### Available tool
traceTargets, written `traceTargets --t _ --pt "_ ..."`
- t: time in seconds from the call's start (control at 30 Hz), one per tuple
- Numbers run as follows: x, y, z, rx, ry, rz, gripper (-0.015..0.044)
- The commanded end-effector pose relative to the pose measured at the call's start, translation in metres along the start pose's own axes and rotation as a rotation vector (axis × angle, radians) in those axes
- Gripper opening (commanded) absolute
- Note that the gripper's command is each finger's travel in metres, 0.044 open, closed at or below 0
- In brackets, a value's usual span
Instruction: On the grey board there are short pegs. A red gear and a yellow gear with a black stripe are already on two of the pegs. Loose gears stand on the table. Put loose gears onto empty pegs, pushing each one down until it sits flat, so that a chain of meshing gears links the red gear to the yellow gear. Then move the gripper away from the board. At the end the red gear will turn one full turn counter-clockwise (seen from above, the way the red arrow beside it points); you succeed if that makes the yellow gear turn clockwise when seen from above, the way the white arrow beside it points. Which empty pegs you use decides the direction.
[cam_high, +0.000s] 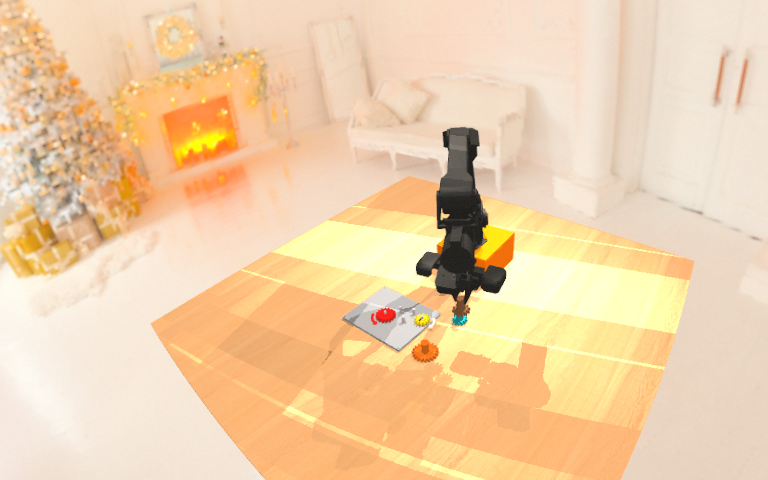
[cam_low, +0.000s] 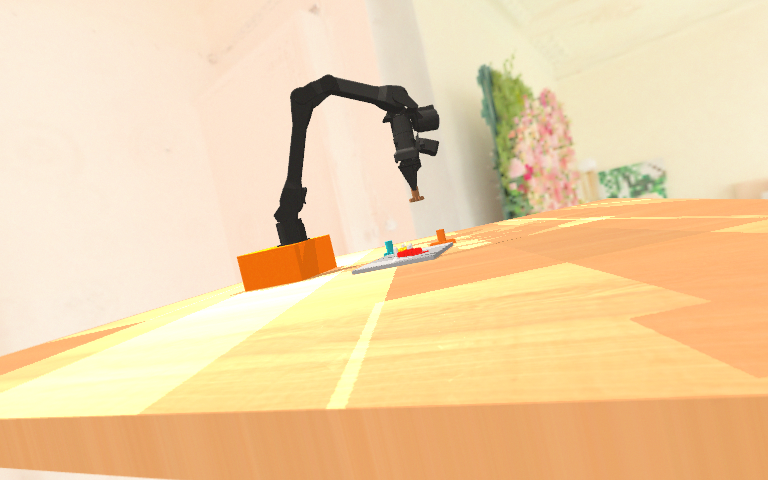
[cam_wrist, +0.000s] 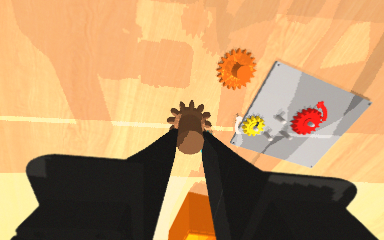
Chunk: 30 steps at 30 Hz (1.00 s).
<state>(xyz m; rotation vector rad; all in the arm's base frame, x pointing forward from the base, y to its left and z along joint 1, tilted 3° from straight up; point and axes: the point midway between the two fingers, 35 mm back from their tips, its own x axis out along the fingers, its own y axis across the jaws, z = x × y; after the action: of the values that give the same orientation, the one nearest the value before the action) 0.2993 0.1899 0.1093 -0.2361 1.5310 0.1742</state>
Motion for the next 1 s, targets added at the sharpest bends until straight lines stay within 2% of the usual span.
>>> traceTargets --t 0.0,0.97 --pt "-0.014 0.0 0.0 -0.007 -0.017 0.008 0.0" --pt "0.011 -0.064 0.0 -0.007 -0.017 0.004 0.0"
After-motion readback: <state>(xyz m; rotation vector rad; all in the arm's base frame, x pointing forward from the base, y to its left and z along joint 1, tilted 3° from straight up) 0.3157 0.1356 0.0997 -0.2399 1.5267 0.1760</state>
